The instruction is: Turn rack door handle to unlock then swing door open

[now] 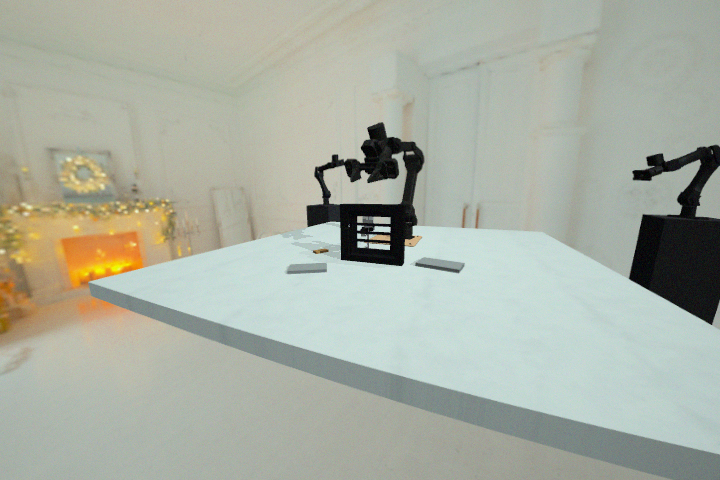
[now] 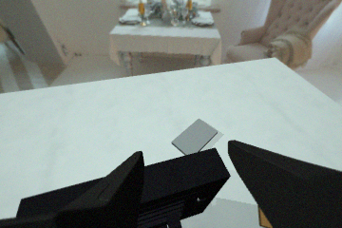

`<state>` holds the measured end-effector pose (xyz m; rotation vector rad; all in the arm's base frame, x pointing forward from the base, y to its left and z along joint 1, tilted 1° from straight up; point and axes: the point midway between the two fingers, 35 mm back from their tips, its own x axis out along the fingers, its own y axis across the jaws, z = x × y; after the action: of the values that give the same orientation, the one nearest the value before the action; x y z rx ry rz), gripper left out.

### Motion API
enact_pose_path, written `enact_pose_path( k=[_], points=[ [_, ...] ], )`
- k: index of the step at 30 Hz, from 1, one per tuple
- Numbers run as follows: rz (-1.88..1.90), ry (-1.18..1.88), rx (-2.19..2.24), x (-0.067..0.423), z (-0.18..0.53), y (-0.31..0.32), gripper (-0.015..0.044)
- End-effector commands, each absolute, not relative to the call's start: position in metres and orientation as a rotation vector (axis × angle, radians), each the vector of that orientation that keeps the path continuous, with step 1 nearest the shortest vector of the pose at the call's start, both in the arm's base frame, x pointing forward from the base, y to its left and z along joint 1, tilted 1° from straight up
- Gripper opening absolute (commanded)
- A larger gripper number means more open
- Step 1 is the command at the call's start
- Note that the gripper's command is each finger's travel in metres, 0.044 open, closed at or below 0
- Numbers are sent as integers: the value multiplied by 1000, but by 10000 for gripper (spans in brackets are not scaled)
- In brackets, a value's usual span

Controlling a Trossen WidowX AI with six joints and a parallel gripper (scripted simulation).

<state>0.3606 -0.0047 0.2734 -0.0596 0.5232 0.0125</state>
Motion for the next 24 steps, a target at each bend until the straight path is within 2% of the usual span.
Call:
enact_pose_path(
  k=[1,24],
  points=[
    [22,597,-74,363,270,-5,286],
    [82,1087,-125,353,240,-7,286]
  ],
)
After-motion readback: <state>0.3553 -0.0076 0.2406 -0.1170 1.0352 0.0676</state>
